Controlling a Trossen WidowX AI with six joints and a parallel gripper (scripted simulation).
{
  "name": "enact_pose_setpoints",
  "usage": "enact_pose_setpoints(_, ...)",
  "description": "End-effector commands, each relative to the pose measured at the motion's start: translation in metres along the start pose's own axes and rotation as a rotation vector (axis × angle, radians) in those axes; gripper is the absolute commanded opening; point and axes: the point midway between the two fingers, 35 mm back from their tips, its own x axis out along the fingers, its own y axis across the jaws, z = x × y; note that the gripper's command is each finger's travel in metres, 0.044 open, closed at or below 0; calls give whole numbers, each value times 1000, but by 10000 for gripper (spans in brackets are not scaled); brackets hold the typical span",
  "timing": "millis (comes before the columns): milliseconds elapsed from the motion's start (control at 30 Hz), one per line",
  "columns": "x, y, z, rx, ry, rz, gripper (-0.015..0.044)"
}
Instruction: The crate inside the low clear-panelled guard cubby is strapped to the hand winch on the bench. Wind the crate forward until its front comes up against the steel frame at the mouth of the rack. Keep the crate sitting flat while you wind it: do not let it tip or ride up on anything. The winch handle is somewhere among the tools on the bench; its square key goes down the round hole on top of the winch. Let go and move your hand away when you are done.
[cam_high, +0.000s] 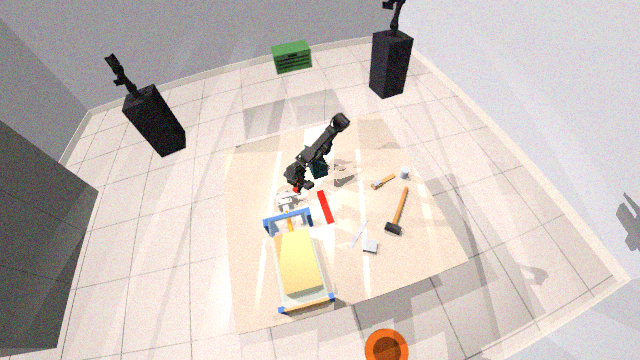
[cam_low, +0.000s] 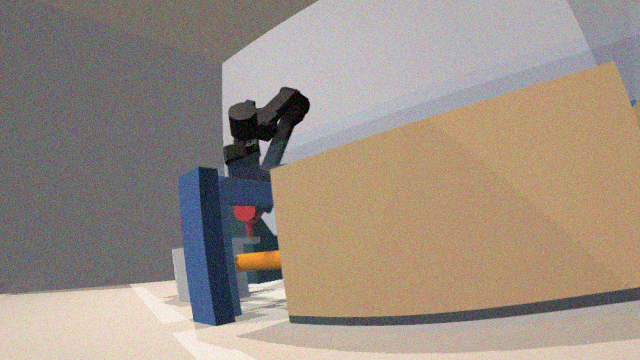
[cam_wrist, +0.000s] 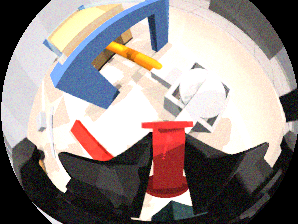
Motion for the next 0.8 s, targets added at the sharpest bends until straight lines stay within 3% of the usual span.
enact_pose_setpoints(0,-3,-16,-12,33,17,-36,0)
enact_pose_setpoints(767,-8,-51,-22,34,17,-39,0)
